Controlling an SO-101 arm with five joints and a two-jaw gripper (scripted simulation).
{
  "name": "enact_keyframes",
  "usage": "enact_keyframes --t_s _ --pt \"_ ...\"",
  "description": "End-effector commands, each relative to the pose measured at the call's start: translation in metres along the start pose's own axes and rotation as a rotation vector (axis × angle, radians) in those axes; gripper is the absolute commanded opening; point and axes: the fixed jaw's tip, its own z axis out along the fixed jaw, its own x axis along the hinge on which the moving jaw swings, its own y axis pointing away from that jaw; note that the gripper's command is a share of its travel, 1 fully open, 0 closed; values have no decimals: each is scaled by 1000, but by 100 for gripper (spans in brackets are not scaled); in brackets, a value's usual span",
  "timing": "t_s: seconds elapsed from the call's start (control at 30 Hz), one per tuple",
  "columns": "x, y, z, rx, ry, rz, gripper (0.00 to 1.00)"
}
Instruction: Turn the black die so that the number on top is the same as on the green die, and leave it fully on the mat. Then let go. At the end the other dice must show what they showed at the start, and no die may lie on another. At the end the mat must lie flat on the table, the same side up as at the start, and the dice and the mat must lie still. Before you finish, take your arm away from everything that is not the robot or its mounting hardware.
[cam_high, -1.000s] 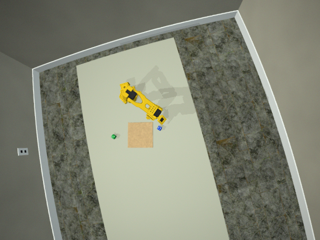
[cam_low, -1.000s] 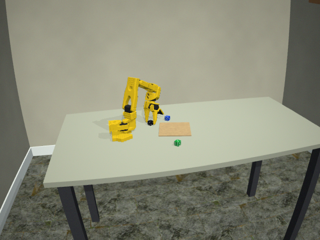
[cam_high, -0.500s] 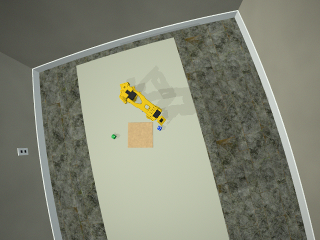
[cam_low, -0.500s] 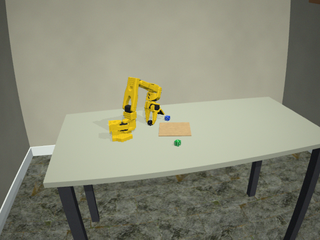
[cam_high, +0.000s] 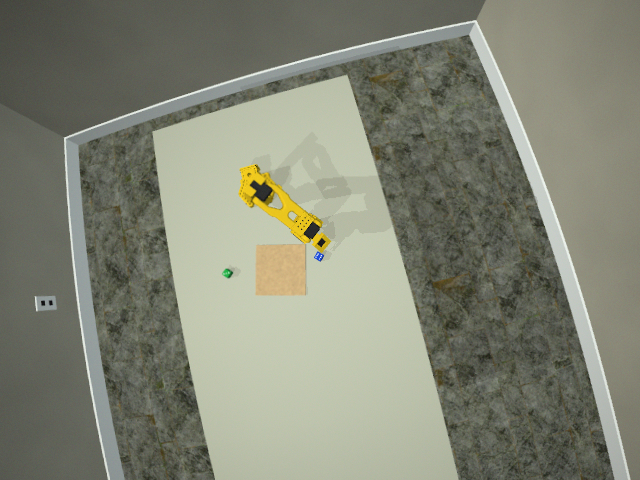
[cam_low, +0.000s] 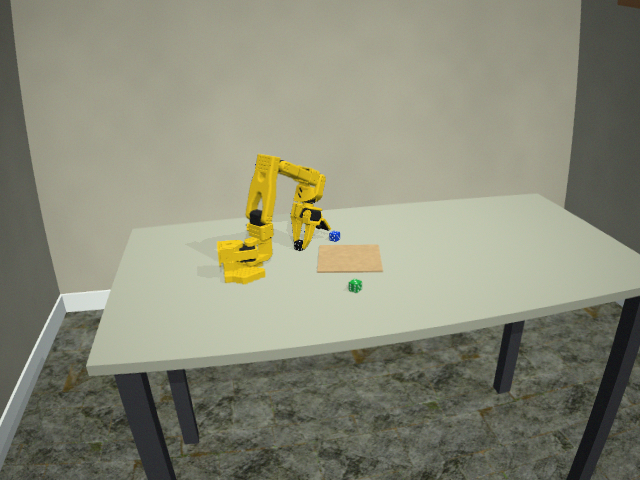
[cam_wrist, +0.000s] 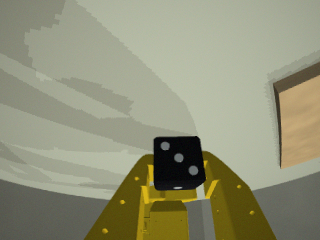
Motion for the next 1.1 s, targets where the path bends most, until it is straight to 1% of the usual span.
enact_keyframes --t_s 0.0,0.4,0.73,0.93,1.07 --pt "-4 -1 -8 -6 -51 0 10" --pt "-4 -1 -8 -6 -50 0 9" --pt "-4 -1 -8 -6 -50 0 0" --pt "-4 -1 -8 -6 -51 0 0" --pt "-3 -1 -11 -7 -73 0 0"
